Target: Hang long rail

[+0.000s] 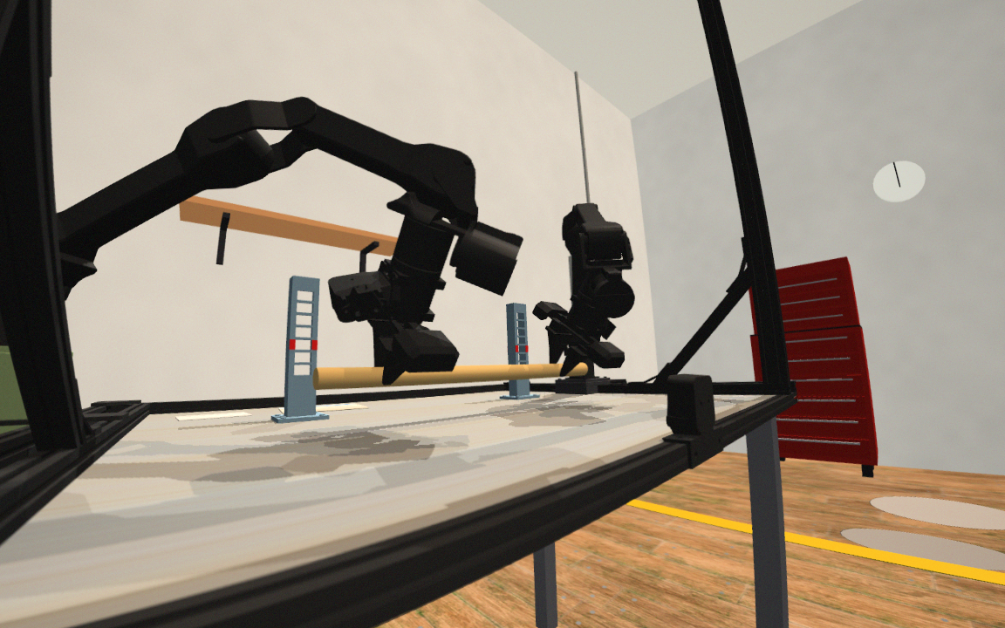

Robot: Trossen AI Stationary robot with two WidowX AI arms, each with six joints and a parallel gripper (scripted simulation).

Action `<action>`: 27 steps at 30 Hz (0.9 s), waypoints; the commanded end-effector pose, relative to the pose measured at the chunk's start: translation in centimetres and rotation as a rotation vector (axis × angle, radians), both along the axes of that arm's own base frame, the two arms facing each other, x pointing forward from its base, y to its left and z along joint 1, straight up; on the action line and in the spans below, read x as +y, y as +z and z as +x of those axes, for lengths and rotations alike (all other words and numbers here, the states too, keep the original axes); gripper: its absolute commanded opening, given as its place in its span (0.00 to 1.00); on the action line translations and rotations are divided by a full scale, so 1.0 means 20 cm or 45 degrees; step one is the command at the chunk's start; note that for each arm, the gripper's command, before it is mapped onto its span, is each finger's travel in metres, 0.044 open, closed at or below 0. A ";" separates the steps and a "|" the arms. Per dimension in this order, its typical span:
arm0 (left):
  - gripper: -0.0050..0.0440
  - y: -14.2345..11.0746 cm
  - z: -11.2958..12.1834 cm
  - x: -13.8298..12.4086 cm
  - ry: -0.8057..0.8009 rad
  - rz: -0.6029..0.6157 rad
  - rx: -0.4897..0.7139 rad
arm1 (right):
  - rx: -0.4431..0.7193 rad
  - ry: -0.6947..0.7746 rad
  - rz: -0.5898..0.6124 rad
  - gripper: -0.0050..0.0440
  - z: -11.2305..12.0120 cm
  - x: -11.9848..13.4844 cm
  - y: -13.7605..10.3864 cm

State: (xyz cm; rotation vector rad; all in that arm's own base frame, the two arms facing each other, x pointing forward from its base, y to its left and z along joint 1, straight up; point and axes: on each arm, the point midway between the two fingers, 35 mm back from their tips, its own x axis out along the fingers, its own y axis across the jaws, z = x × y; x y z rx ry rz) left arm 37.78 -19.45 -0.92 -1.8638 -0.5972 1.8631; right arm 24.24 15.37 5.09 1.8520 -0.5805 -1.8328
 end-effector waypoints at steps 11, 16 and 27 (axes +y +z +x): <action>0.10 -0.01 0.00 0.01 -0.001 0.042 0.013 | 0.013 -0.010 -0.020 0.10 0.00 0.00 -0.01; 0.10 -0.01 0.00 0.01 -0.001 0.042 0.013 | 0.013 -0.010 -0.020 0.10 0.00 0.00 -0.01; 0.10 -0.01 0.00 0.05 0.002 0.042 0.012 | 0.015 -0.009 -0.020 0.10 0.00 -0.04 -0.01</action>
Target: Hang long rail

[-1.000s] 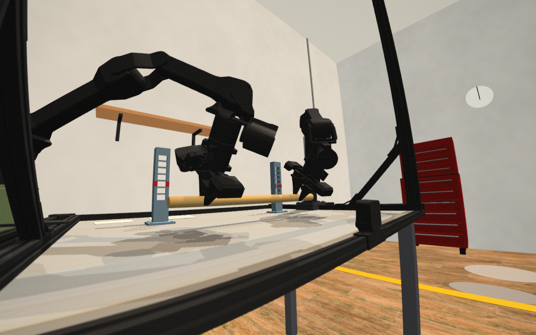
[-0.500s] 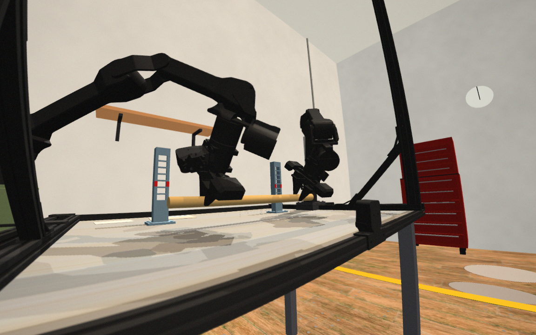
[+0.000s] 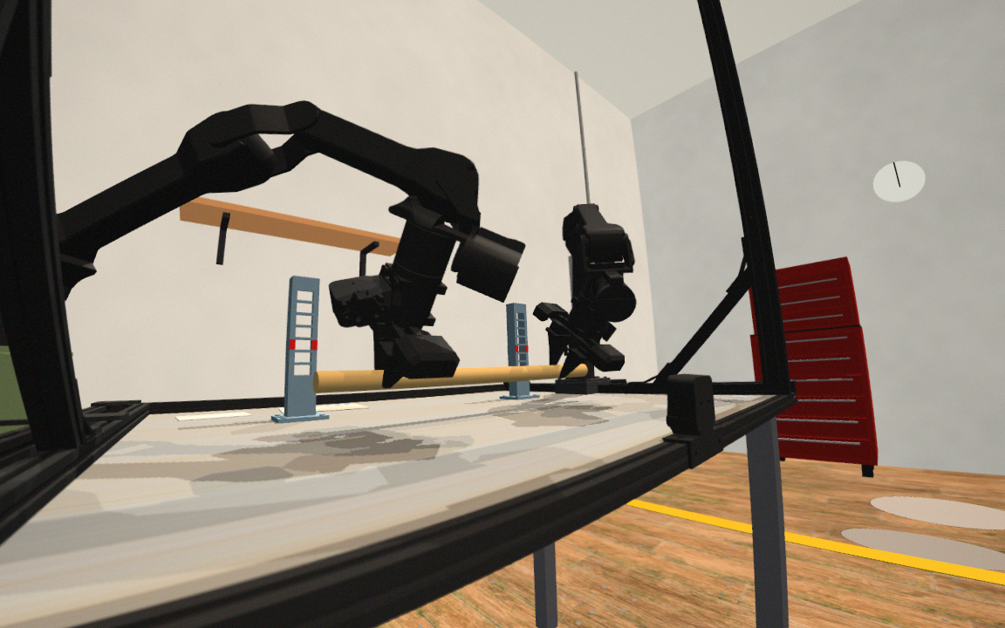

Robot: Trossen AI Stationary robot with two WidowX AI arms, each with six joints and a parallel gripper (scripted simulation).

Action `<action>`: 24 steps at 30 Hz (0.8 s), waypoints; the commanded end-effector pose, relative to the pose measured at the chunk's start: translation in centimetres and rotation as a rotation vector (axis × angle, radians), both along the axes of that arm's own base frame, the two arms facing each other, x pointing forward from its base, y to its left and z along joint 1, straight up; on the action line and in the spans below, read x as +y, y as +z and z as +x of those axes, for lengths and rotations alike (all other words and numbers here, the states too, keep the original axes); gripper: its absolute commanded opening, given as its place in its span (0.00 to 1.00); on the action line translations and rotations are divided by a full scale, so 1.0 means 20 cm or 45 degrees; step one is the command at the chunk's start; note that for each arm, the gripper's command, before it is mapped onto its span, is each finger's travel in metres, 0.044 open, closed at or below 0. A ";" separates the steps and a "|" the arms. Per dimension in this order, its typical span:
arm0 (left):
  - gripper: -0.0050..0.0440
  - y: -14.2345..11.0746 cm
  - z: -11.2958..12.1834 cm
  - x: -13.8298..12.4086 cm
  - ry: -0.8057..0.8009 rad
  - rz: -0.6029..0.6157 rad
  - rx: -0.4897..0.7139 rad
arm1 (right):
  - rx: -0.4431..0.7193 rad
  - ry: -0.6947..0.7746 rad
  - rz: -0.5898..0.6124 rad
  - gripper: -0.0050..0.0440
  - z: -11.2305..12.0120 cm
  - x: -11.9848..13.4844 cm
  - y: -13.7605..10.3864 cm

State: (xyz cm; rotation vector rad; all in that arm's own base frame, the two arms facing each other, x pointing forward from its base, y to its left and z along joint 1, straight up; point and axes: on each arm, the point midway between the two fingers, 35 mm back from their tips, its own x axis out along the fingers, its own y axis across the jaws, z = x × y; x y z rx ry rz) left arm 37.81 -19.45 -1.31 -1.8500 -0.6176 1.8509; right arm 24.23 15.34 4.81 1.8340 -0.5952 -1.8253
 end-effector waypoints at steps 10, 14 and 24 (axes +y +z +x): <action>0.10 0.01 0.01 0.14 0.006 0.013 0.011 | 0.011 -0.003 0.006 0.10 0.01 -0.14 0.01; 0.10 0.01 0.01 0.18 0.008 0.013 0.010 | 0.012 0.000 0.007 0.10 0.01 -0.18 0.01; 0.10 0.01 0.00 0.28 0.011 0.013 0.008 | 0.013 0.003 0.006 0.10 0.01 -0.29 0.01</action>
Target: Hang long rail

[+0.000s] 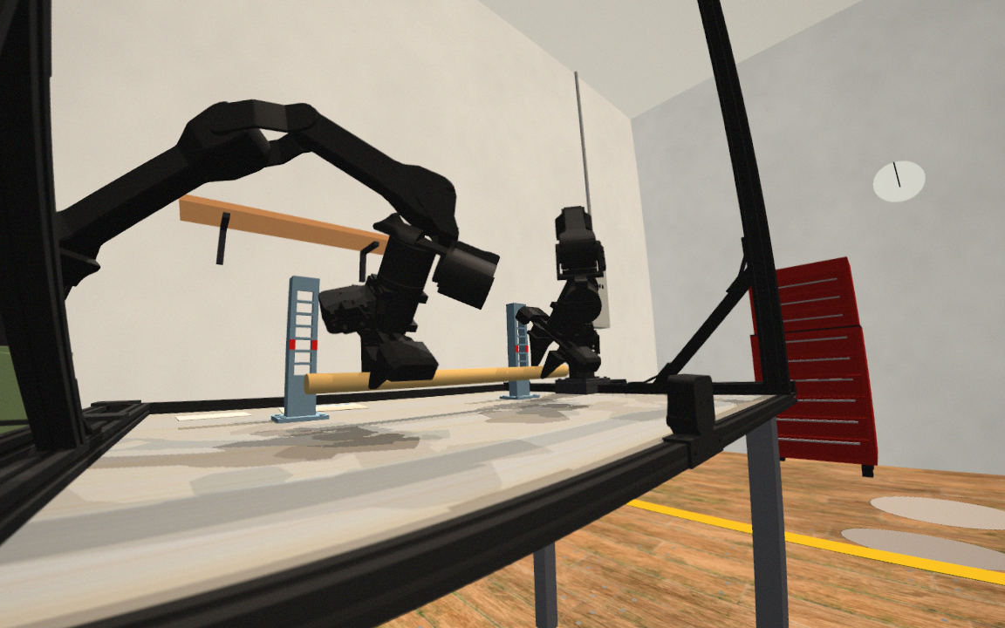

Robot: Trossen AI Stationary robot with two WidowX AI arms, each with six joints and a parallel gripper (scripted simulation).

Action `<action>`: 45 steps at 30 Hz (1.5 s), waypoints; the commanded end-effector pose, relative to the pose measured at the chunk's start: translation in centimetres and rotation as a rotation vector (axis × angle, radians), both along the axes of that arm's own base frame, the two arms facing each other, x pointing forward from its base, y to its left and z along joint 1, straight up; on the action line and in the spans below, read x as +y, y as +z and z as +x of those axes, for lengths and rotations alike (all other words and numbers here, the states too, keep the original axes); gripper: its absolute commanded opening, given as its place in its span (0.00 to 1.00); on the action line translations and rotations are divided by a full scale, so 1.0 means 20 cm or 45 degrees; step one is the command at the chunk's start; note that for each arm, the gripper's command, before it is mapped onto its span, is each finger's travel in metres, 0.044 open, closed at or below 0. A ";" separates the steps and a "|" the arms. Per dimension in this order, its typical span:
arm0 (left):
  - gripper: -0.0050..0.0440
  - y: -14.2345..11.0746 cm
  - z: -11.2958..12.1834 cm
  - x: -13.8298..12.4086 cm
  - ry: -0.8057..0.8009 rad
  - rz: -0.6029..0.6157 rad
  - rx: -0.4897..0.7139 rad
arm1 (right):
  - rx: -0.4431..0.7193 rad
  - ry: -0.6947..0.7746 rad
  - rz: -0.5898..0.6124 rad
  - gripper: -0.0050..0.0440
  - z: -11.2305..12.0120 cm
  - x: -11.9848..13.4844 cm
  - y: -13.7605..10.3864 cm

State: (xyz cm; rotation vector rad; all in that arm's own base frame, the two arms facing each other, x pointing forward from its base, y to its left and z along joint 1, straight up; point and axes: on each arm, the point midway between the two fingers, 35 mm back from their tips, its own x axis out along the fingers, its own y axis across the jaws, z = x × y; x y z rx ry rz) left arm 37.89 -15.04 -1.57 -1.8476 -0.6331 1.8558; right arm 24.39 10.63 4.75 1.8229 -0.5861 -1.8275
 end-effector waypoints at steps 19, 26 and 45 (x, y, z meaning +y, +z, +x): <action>0.10 0.02 0.00 0.29 -0.013 0.009 0.012 | -0.003 -0.015 0.007 0.10 0.01 -0.26 0.01; 0.10 0.02 -0.01 0.35 -0.017 0.010 0.014 | -0.005 -0.020 0.006 0.10 0.02 -0.32 0.01; 0.10 0.24 0.00 0.35 -0.019 0.009 0.014 | -0.005 -0.022 0.007 0.10 0.02 -0.32 0.22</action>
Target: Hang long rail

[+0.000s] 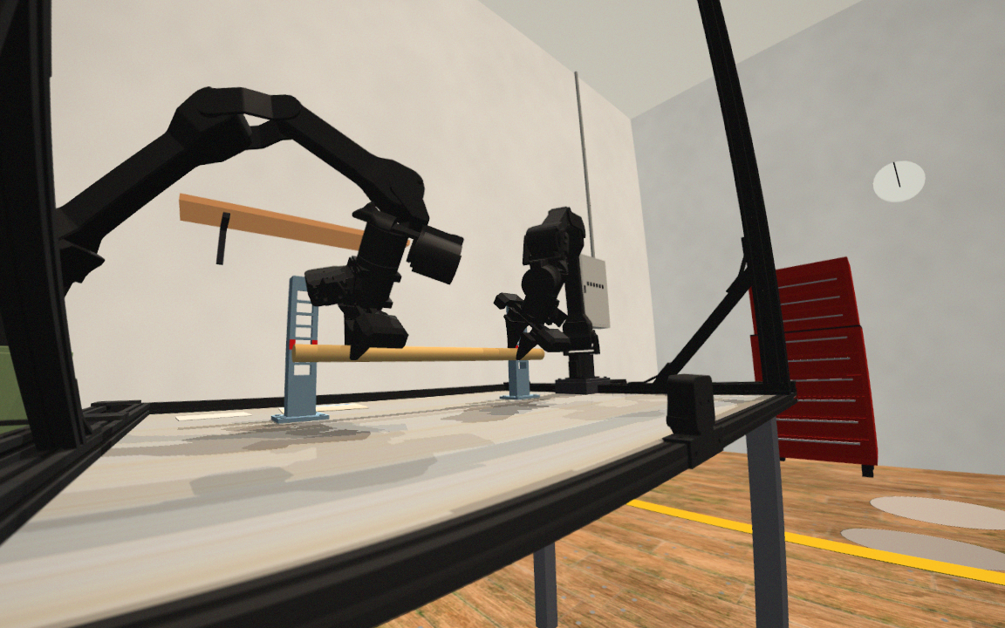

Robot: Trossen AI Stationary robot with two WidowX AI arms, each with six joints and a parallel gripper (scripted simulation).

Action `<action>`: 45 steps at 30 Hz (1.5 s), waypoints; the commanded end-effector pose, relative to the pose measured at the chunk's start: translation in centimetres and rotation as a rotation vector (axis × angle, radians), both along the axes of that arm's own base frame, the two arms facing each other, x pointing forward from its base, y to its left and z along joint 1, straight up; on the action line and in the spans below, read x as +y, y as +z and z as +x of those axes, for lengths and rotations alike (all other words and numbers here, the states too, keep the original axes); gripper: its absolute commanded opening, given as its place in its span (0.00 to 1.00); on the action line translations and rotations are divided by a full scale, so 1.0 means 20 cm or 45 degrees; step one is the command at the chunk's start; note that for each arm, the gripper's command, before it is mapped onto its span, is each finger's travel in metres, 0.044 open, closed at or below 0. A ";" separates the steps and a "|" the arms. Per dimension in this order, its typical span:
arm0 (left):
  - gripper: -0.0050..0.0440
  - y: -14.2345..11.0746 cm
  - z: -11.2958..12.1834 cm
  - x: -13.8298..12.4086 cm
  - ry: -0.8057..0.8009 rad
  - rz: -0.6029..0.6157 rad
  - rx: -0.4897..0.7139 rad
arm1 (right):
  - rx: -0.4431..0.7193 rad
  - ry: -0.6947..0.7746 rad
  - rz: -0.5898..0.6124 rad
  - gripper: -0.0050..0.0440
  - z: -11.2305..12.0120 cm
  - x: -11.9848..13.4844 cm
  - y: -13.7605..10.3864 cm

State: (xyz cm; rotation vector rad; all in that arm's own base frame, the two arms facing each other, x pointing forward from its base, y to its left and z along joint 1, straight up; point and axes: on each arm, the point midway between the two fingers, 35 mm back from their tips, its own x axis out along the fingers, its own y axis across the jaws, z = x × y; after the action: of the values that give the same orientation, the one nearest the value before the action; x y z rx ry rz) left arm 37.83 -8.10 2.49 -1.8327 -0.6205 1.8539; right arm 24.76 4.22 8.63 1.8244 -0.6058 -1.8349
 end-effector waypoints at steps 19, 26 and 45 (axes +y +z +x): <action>0.10 0.04 0.00 0.00 -0.004 0.003 0.000 | -0.002 -0.001 0.010 0.10 0.00 0.00 0.03; 0.10 0.05 0.01 0.00 -0.004 0.003 0.000 | -0.002 -0.001 0.010 0.10 -0.01 0.00 0.04; 0.10 0.05 0.01 0.00 -0.004 0.003 0.000 | -0.002 -0.001 0.010 0.10 -0.02 0.00 0.04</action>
State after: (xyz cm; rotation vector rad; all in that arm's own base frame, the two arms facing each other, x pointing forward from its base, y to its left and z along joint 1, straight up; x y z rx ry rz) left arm 38.04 -8.22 3.45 -1.8341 -0.6159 1.8588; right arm 24.55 4.28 9.48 1.8313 -0.6000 -1.8352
